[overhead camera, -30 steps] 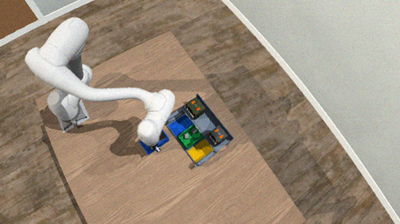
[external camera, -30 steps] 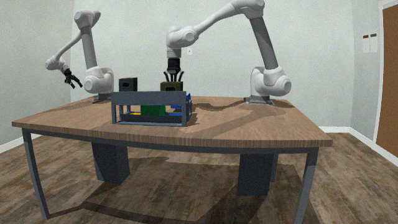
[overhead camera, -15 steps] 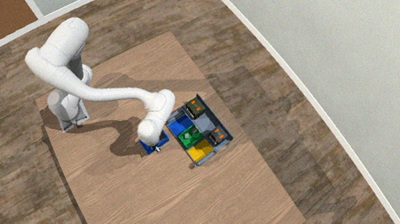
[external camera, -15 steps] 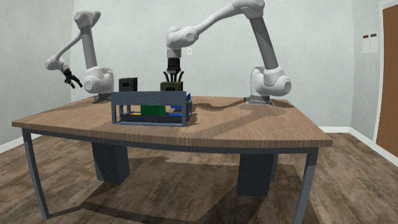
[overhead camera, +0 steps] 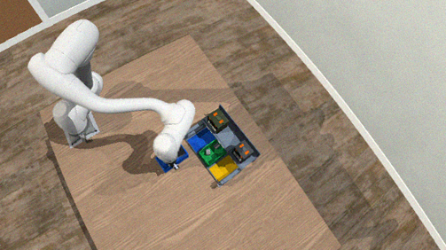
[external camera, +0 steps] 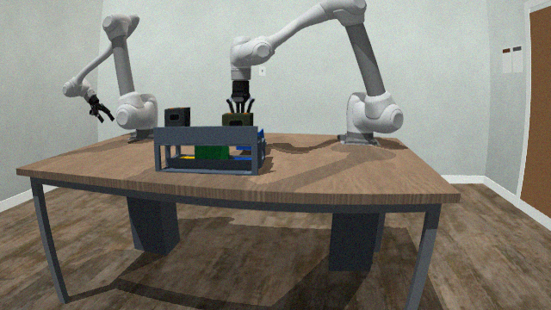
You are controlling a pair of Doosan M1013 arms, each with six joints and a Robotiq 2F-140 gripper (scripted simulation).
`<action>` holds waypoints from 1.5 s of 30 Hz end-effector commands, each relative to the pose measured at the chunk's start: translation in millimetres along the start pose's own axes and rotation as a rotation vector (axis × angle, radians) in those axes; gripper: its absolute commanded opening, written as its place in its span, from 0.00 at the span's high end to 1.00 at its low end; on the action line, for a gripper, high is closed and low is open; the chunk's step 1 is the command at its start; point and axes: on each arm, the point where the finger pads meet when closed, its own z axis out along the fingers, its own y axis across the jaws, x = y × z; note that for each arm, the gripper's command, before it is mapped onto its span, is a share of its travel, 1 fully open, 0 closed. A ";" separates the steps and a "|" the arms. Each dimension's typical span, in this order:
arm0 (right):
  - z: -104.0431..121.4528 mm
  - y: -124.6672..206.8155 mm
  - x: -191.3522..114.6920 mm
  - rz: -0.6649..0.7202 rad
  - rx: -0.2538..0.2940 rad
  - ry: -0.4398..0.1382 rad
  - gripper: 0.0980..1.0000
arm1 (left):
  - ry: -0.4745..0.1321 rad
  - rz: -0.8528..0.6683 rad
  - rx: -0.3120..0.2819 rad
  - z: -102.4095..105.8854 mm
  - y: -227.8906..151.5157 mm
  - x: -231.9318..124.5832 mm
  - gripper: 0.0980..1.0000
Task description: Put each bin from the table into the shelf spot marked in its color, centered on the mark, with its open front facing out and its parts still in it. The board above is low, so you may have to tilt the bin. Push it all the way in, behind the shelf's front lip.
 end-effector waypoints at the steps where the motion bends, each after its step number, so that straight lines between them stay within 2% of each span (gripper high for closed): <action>1: -0.5 -0.1 0.0 0.000 0.000 0.001 0.00 | 0.001 0.000 -0.001 -0.9 0.3 0.6 1.00; 9: -0.5 -0.1 0.0 0.000 0.000 0.001 0.00 | 0.001 0.000 -0.001 -0.9 0.3 6.7 1.00; 22: -0.5 -0.1 0.0 0.000 0.000 0.001 0.00 | 0.001 0.000 -0.001 -1.1 0.3 35.3 1.00; 45: -0.5 -0.1 0.0 0.000 0.000 0.001 0.00 | 0.001 0.000 -0.001 -1.1 0.3 40.3 1.00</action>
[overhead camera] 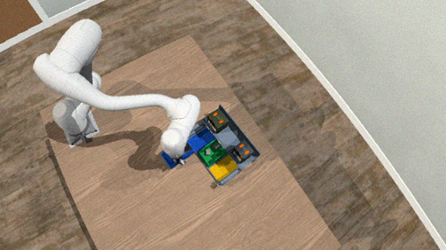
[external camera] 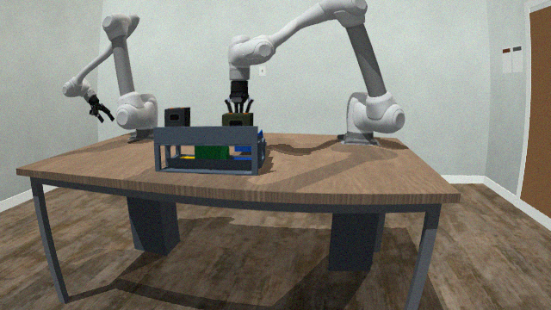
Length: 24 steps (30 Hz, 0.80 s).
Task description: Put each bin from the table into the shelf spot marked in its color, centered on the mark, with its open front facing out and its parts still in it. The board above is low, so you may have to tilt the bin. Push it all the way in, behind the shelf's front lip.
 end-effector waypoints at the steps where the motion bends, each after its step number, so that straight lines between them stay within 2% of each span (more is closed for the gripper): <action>1: -0.5 -0.1 0.0 0.000 0.000 0.001 0.00 | 0.001 0.000 -0.001 -1.0 0.3 0.3 1.00; 13: -0.5 -0.1 0.0 0.000 0.000 0.001 0.00 | -0.027 0.000 -0.001 -2.7 0.3 1.7 1.00; 24: -0.5 -0.1 0.0 0.000 0.000 0.001 0.00 | -0.111 0.000 0.000 -7.7 0.3 5.5 1.00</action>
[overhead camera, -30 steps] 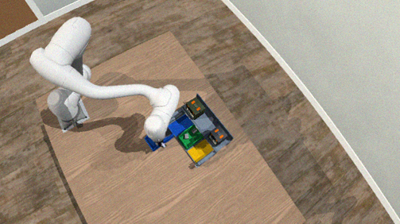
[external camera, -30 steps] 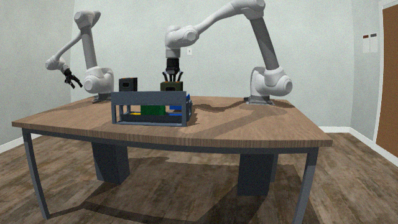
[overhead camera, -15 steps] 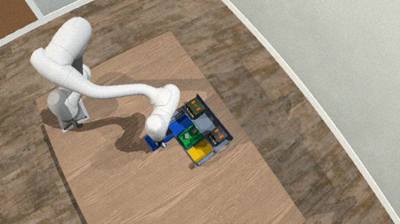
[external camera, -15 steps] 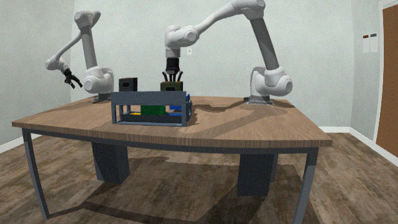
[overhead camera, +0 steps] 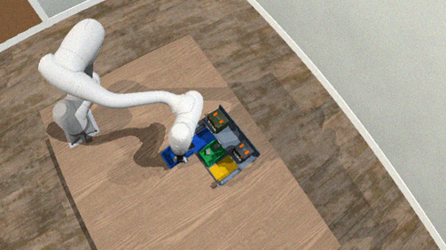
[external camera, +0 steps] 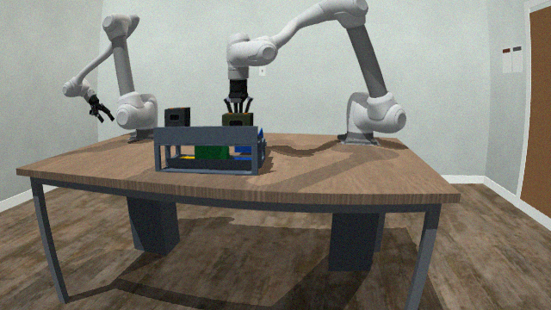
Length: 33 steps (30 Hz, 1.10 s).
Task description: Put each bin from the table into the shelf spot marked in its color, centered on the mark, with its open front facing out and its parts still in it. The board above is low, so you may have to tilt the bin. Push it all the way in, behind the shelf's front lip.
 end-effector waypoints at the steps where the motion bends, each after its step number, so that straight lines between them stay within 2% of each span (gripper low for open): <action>1: -0.5 -0.1 0.0 0.000 0.000 0.001 0.00 | -0.018 0.000 0.000 -2.2 0.3 1.0 1.00; 13: -0.5 -0.1 0.0 0.000 0.000 0.001 0.00 | -0.060 0.000 0.000 -5.0 0.3 2.7 1.00; 33: -0.5 -0.1 0.0 0.000 0.000 0.001 0.00 | -0.062 0.000 0.000 -5.1 0.3 2.8 1.00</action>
